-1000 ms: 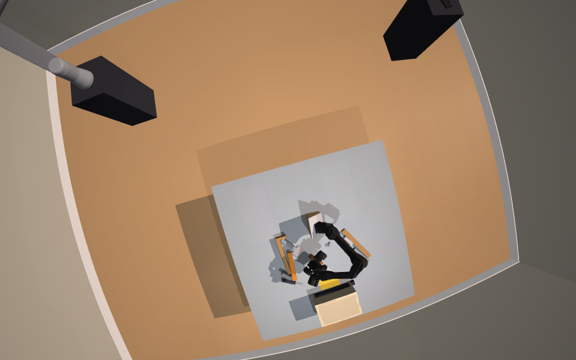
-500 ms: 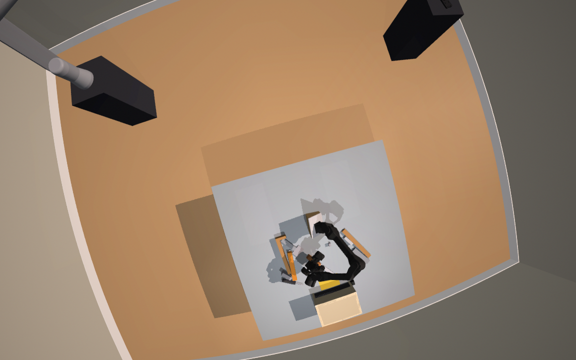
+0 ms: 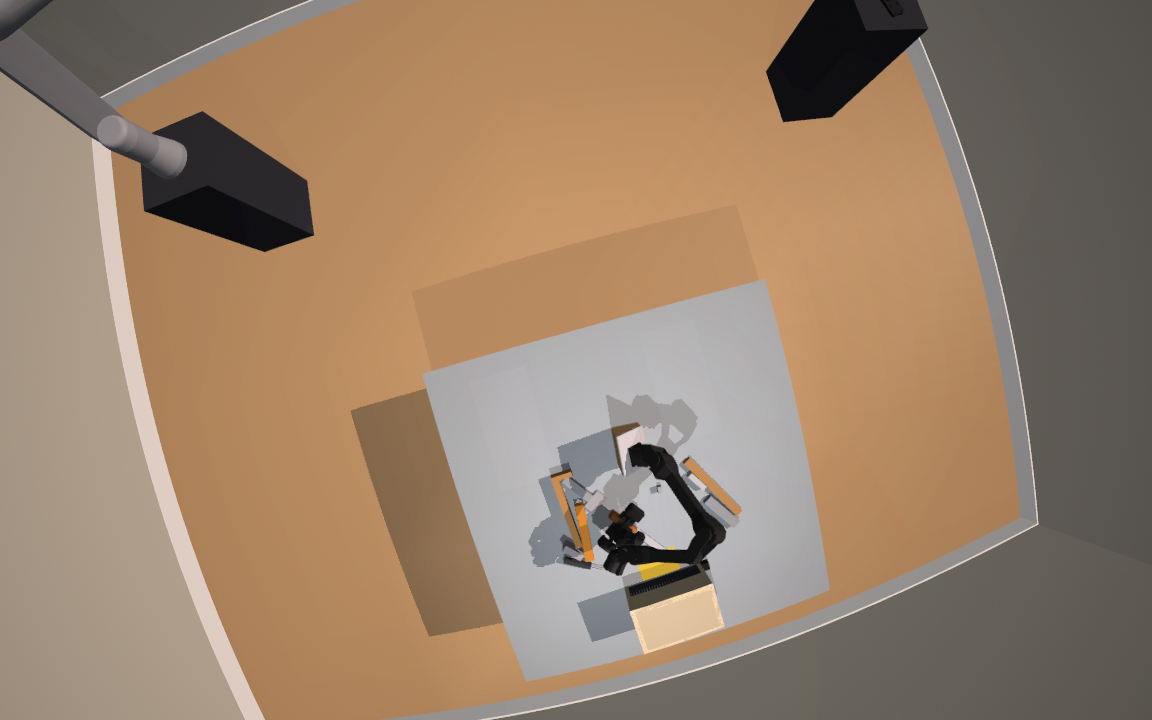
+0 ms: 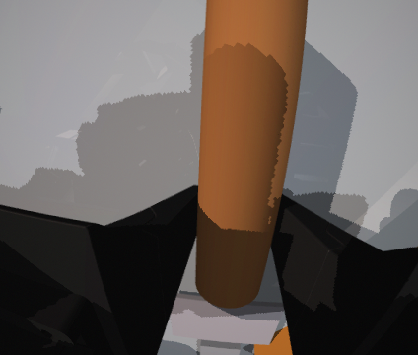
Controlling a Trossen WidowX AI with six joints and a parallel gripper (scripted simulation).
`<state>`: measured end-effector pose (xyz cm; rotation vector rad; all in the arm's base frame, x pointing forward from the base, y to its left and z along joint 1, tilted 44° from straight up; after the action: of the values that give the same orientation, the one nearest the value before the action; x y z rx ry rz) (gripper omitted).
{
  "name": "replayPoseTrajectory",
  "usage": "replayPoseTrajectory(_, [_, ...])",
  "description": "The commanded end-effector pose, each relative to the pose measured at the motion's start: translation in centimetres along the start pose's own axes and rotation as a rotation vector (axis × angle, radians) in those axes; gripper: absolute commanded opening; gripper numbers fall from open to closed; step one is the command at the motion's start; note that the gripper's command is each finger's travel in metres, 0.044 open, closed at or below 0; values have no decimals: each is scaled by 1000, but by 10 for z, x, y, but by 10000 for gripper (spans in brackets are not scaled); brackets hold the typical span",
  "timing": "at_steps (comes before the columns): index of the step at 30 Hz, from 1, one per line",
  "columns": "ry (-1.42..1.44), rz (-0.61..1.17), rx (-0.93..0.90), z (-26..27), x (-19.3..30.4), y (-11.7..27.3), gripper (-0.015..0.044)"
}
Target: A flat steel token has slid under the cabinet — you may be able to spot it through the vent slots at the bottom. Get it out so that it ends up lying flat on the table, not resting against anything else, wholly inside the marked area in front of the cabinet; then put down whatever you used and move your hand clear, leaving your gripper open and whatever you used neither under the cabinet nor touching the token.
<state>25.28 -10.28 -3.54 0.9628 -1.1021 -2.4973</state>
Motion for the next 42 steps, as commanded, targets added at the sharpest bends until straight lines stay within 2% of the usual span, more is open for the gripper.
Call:
replayPoseTrajectory(1, [2,0,7,-5,3,2,0])
replayPoseTrajectory(42, [3,2,11,-42,30,3,0])
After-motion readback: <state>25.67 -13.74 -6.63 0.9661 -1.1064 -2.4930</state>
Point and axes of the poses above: the point midway between the two fingers, 35 mm back from their tips, its own y axis back along the fingers, its own z axis across the jaws, x = y × z, the point moved 10 cm from there along y, back along the fingers, and after that the axes turned 2 degrees about y, right-handed, at the moved point
